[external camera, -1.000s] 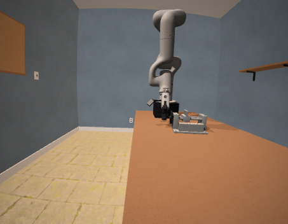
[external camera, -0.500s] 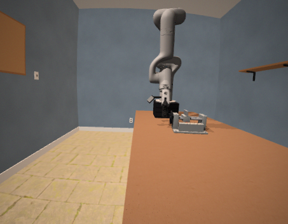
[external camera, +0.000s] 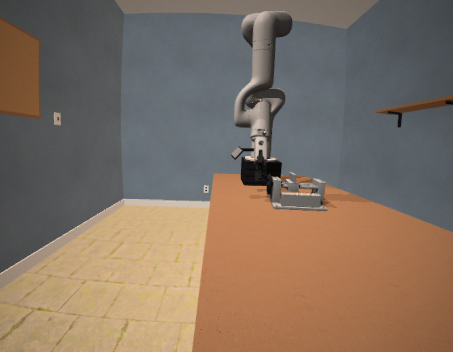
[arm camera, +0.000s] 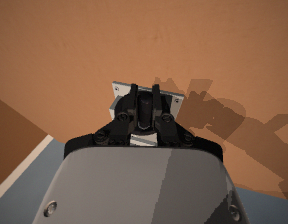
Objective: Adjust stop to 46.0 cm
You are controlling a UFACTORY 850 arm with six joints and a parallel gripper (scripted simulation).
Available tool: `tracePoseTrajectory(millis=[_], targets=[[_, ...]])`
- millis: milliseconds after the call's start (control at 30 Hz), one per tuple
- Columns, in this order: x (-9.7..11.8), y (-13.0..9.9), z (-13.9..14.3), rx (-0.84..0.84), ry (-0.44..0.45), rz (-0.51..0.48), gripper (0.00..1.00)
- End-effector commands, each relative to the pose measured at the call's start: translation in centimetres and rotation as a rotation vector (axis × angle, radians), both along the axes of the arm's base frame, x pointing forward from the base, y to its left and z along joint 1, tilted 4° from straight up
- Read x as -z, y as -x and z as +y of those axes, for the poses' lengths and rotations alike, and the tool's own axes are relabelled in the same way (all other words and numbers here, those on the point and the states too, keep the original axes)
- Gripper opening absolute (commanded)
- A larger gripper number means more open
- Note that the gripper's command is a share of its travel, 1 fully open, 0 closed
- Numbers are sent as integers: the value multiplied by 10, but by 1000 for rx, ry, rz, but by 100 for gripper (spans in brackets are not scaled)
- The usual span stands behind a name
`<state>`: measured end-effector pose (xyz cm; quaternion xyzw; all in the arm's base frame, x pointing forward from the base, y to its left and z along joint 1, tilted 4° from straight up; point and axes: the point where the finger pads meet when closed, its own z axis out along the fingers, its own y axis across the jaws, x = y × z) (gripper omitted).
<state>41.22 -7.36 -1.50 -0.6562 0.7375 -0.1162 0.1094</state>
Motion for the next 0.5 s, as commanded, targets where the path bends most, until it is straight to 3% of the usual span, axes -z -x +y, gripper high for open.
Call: tracePoseTrajectory(millis=[0, 467], targets=[[-2, -8, -1, 0, 0, -3, 6], [1, -26, -3, 0, 0, -3, 6]])
